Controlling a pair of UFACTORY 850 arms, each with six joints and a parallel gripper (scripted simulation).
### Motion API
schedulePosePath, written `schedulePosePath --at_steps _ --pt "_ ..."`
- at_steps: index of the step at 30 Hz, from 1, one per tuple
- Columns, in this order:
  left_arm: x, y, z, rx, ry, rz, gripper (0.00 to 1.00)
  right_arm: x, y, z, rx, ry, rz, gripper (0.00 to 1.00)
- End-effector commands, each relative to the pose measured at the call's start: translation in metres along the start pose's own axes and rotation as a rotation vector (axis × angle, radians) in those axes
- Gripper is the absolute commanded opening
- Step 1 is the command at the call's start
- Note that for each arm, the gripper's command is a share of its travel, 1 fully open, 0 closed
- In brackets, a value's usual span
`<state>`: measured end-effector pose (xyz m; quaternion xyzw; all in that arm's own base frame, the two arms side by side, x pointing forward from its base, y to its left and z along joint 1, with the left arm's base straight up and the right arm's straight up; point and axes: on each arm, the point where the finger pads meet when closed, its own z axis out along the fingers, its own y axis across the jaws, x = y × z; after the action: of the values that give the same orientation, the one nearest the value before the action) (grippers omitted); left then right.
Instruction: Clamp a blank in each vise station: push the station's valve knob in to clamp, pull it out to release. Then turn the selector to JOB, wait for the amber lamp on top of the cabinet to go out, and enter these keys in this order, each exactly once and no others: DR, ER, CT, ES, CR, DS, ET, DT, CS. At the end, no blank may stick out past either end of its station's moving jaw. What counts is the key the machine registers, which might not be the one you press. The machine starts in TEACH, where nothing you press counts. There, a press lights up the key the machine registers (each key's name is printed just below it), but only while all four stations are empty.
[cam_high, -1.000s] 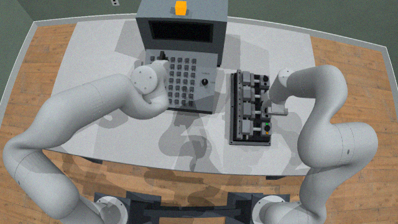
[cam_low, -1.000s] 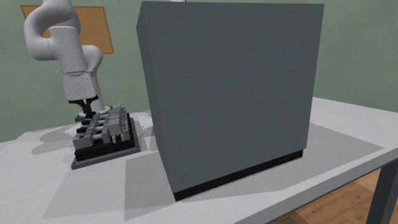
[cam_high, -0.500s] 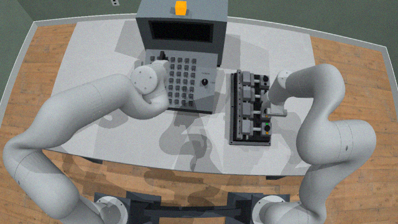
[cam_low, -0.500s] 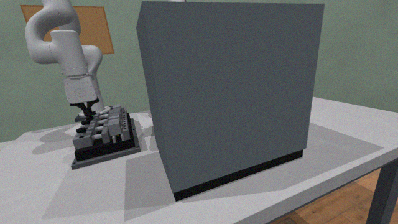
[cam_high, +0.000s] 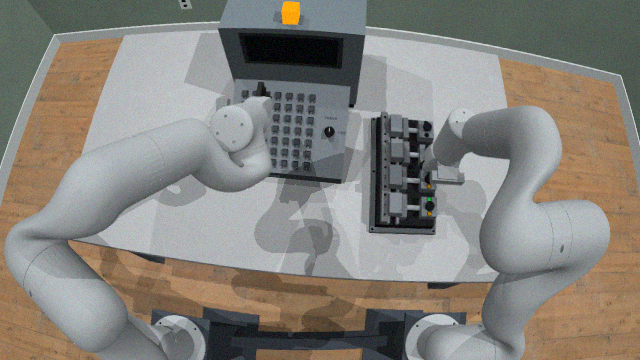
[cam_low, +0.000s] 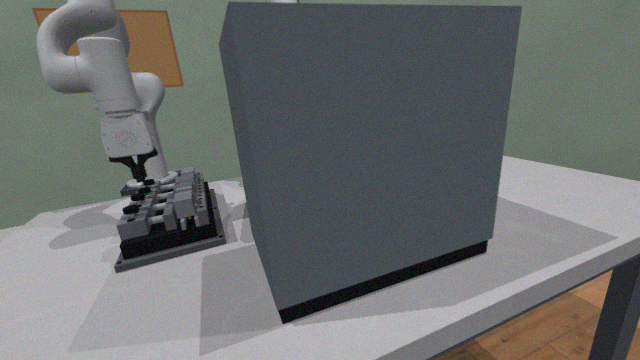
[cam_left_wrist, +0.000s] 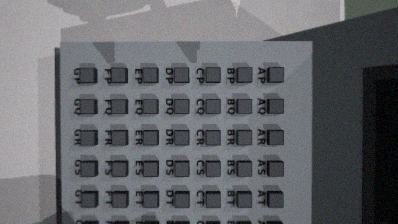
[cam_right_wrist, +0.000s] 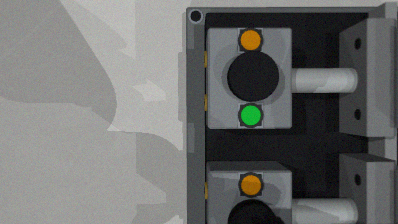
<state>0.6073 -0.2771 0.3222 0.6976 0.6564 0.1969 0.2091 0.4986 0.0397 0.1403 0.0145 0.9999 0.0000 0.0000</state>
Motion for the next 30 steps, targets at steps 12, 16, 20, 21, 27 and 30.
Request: schedulePosePath --at_steps 12,16,20,21,27,30 --pt "0.0 0.001 -0.001 -0.002 -0.001 -0.001 1.0 -0.022 0.0 -0.018 0.0 -0.002 0.0 0.0" --pt "0.0 0.001 -0.001 -0.002 -0.001 -0.001 1.0 -0.038 0.0 -0.018 0.0 -0.002 0.0 0.0" --pt "0.0 0.001 -0.001 -0.002 -0.001 -0.001 1.0 -0.078 0.0 -0.017 0.0 -0.002 0.0 0.0" --pt "0.0 0.001 -0.001 -0.002 -0.001 -0.001 1.0 -0.085 0.0 -0.016 0.0 -0.002 0.0 0.0" --pt "0.0 0.001 -0.001 -0.002 -0.001 -0.001 1.0 -0.085 0.0 -0.002 0.0 -0.002 0.0 0.0" --pt "0.0 0.001 -0.001 -0.002 -0.001 -0.001 1.0 -0.086 0.0 0.002 0.0 -0.002 0.0 0.0"
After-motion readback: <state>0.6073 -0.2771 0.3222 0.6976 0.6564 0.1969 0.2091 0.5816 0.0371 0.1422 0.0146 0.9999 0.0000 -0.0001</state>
